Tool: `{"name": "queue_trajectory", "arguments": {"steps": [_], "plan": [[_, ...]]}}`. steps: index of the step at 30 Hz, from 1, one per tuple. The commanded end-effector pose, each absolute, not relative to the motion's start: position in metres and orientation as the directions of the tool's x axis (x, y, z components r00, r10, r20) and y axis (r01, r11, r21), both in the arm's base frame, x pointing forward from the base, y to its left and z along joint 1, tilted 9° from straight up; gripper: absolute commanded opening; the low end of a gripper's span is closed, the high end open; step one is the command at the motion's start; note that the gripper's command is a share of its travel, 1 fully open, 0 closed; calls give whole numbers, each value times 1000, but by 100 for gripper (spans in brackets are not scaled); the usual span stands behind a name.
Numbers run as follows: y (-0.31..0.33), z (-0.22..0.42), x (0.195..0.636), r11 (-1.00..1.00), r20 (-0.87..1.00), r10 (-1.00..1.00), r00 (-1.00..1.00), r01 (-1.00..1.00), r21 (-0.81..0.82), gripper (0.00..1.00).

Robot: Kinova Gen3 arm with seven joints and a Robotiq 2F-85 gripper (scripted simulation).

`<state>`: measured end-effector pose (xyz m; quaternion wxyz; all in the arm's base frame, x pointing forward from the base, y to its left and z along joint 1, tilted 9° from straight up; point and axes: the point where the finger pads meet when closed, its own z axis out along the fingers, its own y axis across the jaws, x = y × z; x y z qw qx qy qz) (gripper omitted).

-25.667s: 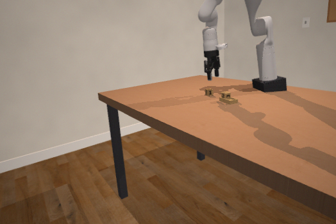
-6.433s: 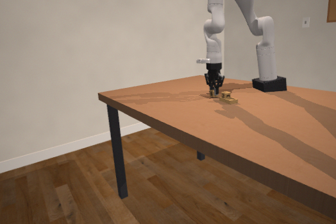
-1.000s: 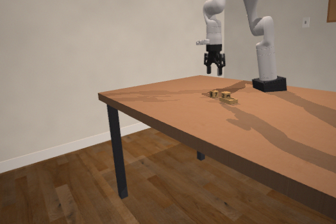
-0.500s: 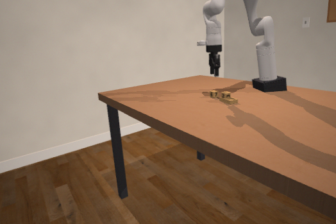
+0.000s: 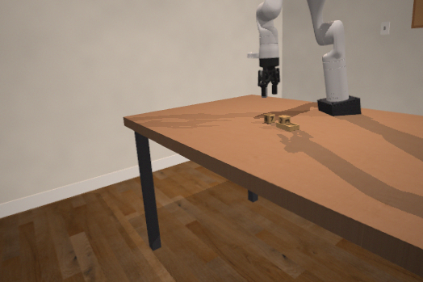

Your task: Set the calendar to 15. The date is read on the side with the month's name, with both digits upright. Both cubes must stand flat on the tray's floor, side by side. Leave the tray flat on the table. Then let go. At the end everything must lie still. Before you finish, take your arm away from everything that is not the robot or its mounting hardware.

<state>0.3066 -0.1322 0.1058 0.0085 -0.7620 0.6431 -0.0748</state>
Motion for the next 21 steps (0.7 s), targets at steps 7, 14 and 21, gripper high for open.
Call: {"name": "queue_trajectory", "arguments": {"steps": [7,14,21], "plan": [[-130,105,309,134,77,-986,-145,-981,-138,100],[-131,105,310,252,61,-963,-263,-956,-151,100],[-132,105,311,311,53,-945,-322,-938,-157,100]]}}
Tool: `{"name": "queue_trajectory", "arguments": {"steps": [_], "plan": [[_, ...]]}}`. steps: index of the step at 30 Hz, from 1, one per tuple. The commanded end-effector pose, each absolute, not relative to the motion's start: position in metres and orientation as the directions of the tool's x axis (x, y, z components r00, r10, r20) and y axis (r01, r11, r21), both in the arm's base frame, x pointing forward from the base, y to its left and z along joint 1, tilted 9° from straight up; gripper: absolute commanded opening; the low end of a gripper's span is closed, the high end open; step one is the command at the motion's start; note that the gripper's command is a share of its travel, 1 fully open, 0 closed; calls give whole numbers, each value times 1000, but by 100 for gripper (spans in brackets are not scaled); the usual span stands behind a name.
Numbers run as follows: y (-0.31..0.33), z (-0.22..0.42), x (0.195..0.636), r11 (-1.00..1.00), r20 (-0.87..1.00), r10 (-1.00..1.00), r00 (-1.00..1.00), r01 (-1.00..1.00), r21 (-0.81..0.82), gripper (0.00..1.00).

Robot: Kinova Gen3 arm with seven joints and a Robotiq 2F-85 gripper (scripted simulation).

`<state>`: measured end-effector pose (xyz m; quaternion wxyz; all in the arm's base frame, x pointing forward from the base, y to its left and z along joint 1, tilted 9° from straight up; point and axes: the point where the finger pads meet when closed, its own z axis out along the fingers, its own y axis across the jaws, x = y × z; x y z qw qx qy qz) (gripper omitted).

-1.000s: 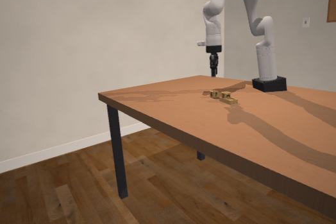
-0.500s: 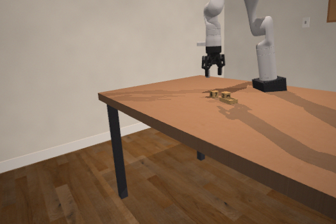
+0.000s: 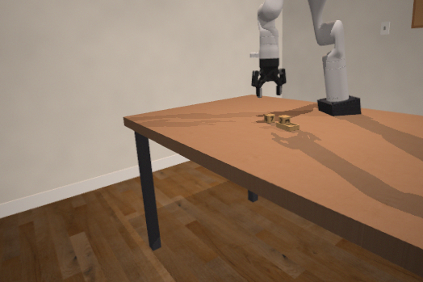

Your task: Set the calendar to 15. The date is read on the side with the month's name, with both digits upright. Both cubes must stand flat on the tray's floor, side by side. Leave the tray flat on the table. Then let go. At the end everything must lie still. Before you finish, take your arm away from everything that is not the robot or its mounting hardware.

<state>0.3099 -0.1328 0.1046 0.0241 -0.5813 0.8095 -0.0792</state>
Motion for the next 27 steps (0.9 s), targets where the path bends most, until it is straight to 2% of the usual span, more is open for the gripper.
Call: {"name": "queue_trajectory", "arguments": {"steps": [1,3,4,27], "plan": [[-132,105,311,312,53,-945,-323,-937,-157,100],[-132,105,311,313,53,-945,-324,-937,-157,100],[-132,105,311,313,53,-945,-324,-937,-157,48],[-132,105,311,313,53,-945,-324,-937,-157,48]]}}
